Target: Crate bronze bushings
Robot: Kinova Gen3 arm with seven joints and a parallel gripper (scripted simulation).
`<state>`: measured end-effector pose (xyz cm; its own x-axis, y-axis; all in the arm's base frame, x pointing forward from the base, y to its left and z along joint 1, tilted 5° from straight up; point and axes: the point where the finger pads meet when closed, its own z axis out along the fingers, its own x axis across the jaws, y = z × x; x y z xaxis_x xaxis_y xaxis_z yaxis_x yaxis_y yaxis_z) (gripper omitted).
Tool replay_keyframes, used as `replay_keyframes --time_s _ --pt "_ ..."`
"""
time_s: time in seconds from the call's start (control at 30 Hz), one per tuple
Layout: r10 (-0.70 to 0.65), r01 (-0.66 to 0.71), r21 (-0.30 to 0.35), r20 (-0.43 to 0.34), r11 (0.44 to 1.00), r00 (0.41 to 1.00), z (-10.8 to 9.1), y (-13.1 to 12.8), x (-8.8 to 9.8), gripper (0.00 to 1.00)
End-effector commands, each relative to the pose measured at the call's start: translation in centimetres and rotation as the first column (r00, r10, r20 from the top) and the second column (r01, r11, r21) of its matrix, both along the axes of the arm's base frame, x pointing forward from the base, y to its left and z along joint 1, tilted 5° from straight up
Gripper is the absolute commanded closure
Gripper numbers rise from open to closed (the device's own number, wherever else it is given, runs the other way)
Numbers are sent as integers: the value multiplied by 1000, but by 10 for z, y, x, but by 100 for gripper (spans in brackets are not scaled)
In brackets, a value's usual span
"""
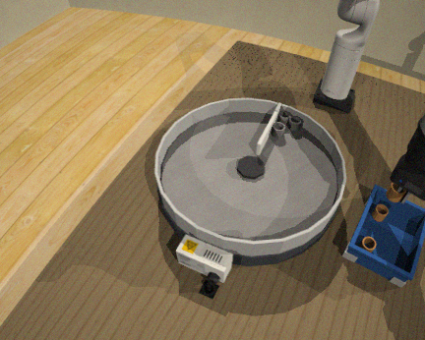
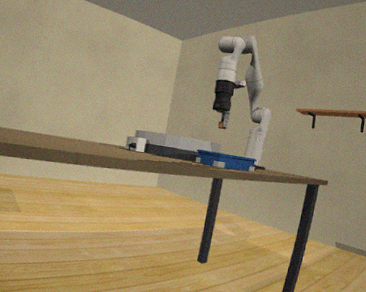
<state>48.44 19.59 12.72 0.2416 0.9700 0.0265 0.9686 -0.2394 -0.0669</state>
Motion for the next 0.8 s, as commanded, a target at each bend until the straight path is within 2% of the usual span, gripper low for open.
replay_keyframes --time_s 0.0,0.17,0.33,0.73,0.77 --pt "5 -5 -1 -4 1000 1000 -3 2 -1 100" --pt "5 -5 -1 -4 1000 1000 -3 2 -1 100" --pt "5 -5 0 -5 1000 1000 -31 4 -3 100" --pt "5 -5 0 -5 1000 1000 -31 4 -3 100" --pt "5 -5 0 -5 1000 1000 -37 4 -3 100"
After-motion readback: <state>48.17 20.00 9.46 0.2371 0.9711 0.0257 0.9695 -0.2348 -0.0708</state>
